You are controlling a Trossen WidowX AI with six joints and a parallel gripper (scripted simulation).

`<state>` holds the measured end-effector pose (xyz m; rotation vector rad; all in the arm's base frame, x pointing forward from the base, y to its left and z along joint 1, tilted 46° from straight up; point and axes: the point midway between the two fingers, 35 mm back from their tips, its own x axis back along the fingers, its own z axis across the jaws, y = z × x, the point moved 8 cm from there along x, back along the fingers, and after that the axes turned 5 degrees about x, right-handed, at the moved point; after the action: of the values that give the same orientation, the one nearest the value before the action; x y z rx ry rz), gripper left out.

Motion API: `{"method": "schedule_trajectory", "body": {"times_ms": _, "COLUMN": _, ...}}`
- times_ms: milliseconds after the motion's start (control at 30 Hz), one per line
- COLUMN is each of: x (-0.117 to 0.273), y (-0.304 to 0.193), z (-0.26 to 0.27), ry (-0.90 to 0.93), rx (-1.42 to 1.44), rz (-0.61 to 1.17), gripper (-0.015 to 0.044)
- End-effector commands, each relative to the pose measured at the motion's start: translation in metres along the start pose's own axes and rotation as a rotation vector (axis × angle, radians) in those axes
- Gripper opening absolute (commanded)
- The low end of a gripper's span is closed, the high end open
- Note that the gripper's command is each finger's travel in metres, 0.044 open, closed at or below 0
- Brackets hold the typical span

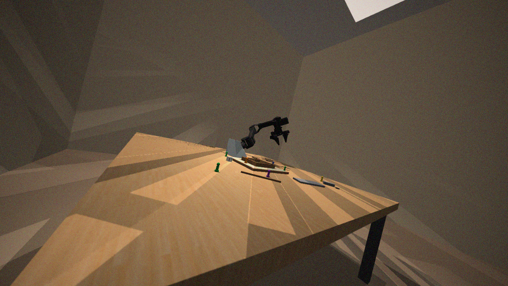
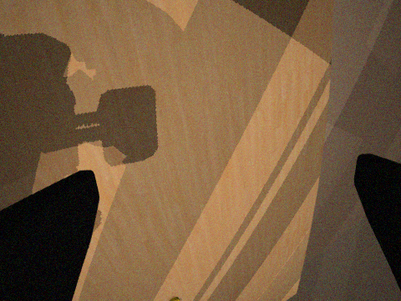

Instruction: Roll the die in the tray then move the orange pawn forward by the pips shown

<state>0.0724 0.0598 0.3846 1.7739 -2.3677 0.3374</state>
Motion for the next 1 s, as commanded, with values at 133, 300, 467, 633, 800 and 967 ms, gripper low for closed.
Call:
{"method": "schedule_trajectory", "body": {"times_ms": 133, "x": -0.001, "y": -0.027, "z": 0.006, "ry": 0.044, "rx": -0.129, "rz": 0.054, "gripper": 0.0275}}
{"method": "schedule_trajectory", "body": {"times_ms": 300, "x": 0.003, "y": -0.087, "z": 0.029, "ry": 0.128, "rx": -0.431, "rz": 0.179, "gripper": 0.0275}}
{"method": "schedule_trajectory", "body": {"times_ms": 467, "x": 0.01, "y": -0.142, "z": 0.07, "ry": 0.21, "rx": -0.791, "rz": 0.276, "gripper": 0.0275}}
{"method": "schedule_trajectory", "body": {"times_ms": 633, "x": 0.023, "y": -0.187, "z": 0.116, "ry": 0.261, "rx": -1.097, "rz": 0.364, "gripper": 0.0275}}
{"method": "schedule_trajectory", "body": {"times_ms": 800, "x": 0.043, "y": -0.227, "z": 0.182, "ry": 0.302, "rx": -1.442, "rz": 0.459, "gripper": 0.0275}}
{"method": "schedule_trajectory", "body": {"times_ms": 967, "x": 0.066, "y": -0.249, "z": 0.254, "ry": 0.331, "rx": -1.778, "rz": 0.544, "gripper": 0.0275}}
